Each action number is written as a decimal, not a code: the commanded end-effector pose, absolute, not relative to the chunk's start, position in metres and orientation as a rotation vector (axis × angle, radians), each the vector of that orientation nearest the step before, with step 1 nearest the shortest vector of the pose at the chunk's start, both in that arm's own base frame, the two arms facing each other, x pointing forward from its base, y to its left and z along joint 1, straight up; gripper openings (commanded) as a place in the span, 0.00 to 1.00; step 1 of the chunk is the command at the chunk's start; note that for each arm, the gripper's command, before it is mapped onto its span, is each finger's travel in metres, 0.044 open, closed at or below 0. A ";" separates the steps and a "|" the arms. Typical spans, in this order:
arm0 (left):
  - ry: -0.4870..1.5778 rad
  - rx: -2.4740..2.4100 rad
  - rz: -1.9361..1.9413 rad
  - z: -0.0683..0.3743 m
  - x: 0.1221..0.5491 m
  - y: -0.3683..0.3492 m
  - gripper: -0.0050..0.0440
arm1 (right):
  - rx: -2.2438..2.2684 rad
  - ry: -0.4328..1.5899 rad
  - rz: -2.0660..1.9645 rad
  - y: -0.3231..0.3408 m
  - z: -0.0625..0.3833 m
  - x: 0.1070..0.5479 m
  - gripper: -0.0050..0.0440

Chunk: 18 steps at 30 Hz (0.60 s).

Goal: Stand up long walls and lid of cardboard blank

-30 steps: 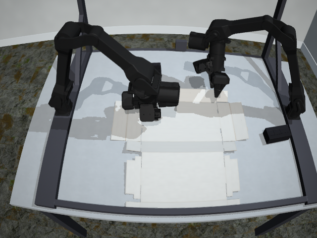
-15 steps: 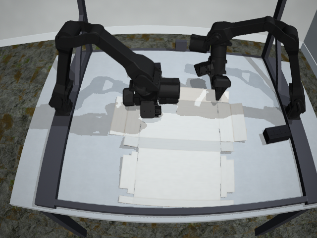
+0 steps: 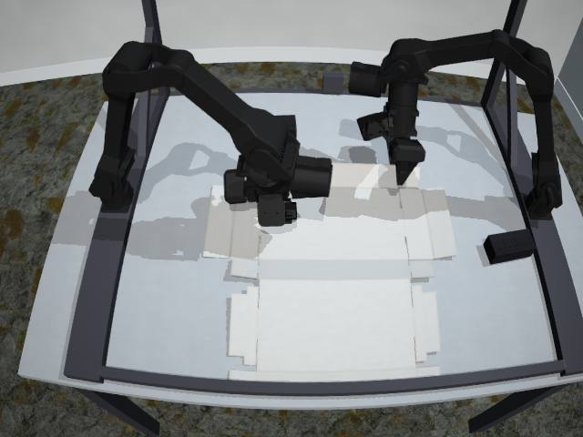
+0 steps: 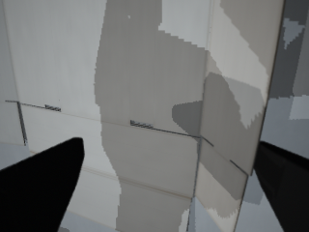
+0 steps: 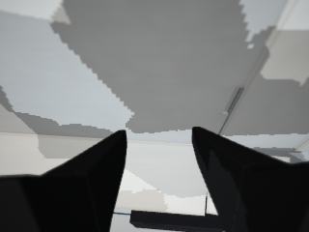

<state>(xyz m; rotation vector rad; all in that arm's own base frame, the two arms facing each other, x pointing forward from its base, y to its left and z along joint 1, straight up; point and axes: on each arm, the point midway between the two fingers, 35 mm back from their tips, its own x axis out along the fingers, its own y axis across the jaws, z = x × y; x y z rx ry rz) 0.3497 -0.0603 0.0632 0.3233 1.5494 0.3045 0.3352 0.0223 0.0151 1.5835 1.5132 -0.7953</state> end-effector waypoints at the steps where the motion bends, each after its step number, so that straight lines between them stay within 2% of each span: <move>1: 1.521 0.317 0.330 0.077 0.354 -0.044 0.92 | 1.528 1.536 -0.884 0.016 -0.010 0.326 0.50; 11: 1.521 0.318 0.331 0.081 0.352 -0.032 0.92 | 1.518 1.543 -0.910 0.054 -0.006 0.324 0.50; 18: 1.521 0.319 0.331 0.085 0.351 -0.026 0.92 | 1.522 1.487 -0.971 0.036 -0.010 0.325 0.50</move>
